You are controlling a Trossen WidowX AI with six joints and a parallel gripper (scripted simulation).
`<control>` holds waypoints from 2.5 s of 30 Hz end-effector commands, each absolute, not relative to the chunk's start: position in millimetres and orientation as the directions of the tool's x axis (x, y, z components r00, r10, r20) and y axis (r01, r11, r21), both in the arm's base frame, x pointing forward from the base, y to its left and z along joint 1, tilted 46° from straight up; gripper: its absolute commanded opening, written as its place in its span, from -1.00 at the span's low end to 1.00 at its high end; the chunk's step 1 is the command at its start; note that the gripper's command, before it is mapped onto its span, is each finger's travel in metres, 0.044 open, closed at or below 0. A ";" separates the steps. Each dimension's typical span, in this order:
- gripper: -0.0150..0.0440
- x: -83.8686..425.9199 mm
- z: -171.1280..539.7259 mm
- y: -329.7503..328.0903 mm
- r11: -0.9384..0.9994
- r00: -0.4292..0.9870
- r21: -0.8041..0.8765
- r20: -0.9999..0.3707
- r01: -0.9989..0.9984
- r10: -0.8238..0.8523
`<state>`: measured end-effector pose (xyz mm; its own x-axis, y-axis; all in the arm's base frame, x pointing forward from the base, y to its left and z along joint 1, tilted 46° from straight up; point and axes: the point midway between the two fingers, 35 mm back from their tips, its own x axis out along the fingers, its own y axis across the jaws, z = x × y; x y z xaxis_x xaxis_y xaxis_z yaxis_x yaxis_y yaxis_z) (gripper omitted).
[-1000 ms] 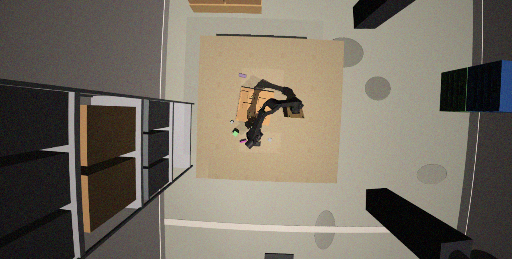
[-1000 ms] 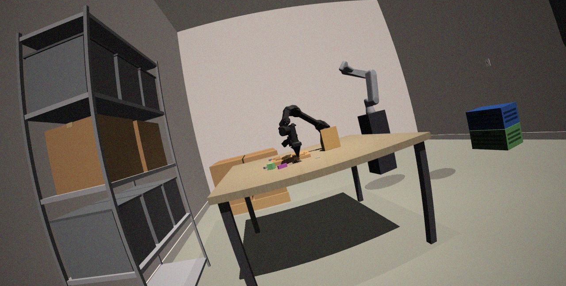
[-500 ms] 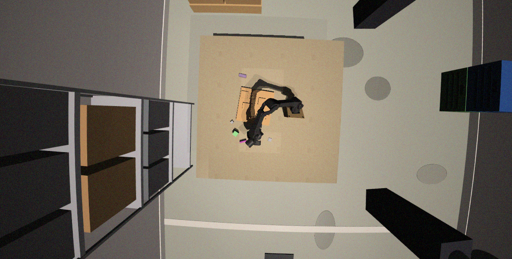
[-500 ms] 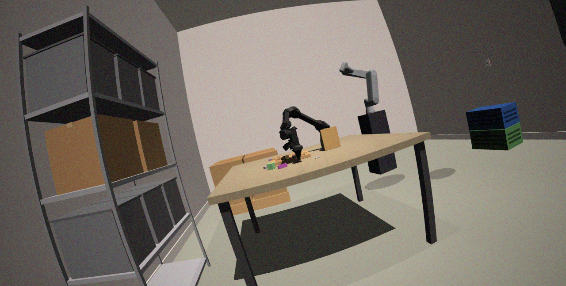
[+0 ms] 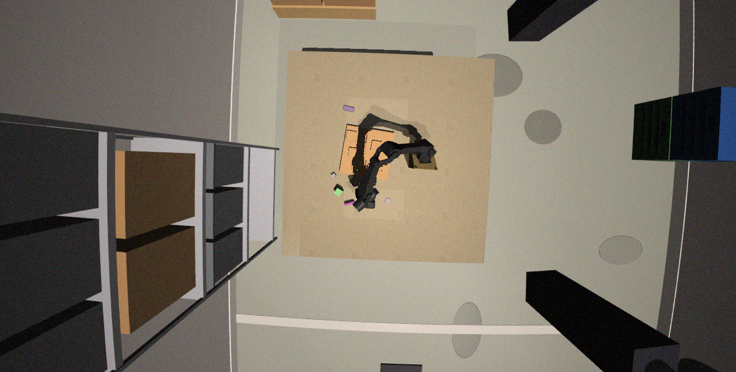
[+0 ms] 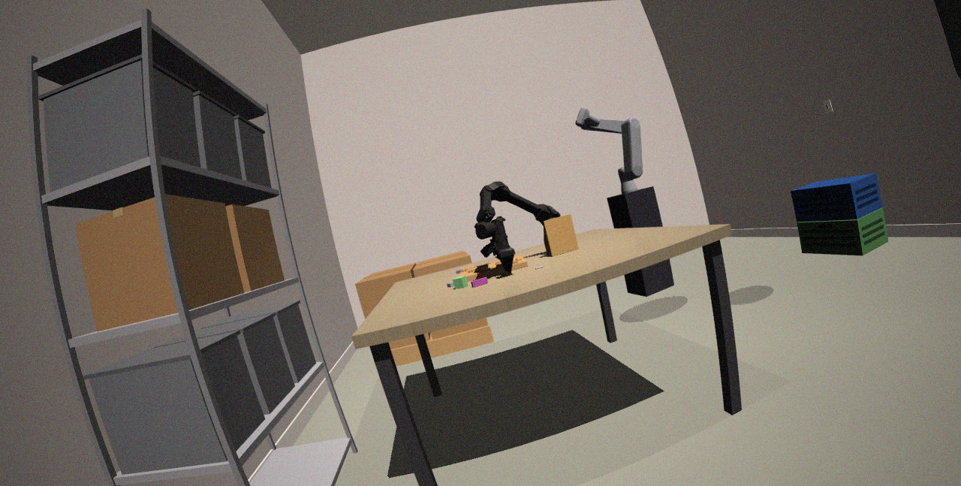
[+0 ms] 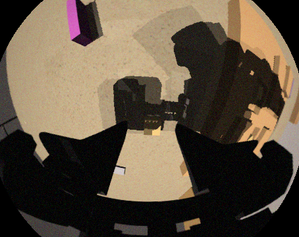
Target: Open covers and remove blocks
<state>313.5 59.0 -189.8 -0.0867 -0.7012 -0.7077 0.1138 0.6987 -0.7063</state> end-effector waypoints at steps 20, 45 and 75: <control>1.00 319.6 -151.2 99.2 0.701 -0.086 -0.705 -0.709 0.109 -0.700; -0.49 318.3 -65.9 56.5 0.716 -0.086 -0.685 -0.712 -0.136 -0.697; -0.49 274.4 11.5 -31.2 0.406 -0.093 -0.299 -0.698 -0.864 -0.710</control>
